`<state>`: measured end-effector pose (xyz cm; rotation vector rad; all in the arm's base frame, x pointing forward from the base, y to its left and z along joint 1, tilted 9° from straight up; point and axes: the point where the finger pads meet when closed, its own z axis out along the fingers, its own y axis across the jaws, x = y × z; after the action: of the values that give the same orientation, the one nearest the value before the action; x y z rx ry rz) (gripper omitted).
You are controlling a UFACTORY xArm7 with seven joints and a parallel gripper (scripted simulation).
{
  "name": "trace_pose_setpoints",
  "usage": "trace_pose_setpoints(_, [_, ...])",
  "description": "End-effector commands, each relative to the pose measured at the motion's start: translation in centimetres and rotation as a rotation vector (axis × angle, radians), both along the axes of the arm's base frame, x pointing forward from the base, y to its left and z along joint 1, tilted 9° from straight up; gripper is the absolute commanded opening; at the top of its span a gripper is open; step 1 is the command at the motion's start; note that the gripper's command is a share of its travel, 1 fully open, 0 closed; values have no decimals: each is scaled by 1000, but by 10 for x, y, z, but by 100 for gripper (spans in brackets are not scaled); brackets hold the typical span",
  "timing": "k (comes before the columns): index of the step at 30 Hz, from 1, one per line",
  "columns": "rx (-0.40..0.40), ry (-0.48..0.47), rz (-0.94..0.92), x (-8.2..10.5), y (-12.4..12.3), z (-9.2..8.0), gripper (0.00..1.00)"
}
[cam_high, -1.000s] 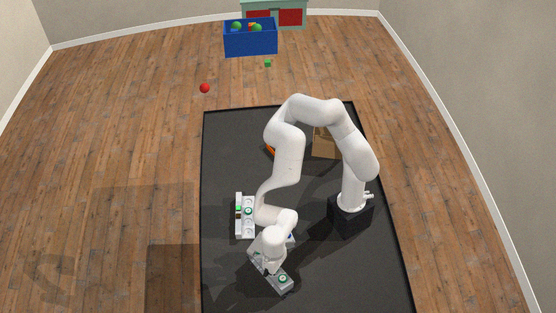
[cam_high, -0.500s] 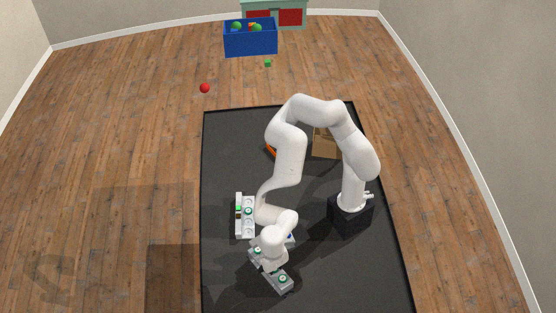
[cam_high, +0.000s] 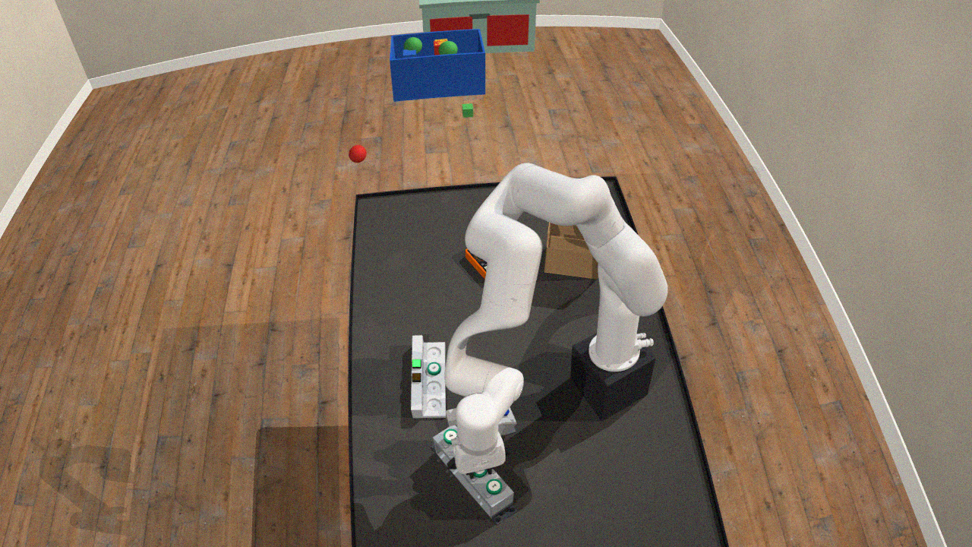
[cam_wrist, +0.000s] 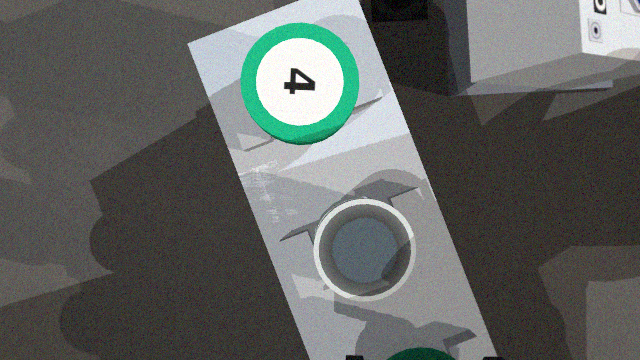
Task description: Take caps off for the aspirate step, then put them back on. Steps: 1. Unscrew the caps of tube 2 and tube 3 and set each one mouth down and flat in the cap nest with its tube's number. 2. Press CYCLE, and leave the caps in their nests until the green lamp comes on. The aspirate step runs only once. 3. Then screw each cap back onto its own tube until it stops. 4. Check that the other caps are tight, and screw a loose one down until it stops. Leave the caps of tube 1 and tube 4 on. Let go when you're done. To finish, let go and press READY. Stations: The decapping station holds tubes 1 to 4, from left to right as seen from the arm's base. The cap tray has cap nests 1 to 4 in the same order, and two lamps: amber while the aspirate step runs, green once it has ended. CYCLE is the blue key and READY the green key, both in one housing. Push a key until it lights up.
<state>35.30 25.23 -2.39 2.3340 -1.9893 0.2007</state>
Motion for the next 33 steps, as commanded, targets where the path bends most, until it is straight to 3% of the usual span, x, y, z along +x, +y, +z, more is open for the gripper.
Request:
trace_pose_setpoints(1, [0, -7, -9, 1, 1, 1, 46])
trace_pose_setpoints(11, [0, -7, -9, 1, 1, 1, 46])
trace_pose_setpoints(33, [-44, 97, 742, 1, 1, 2, 46])
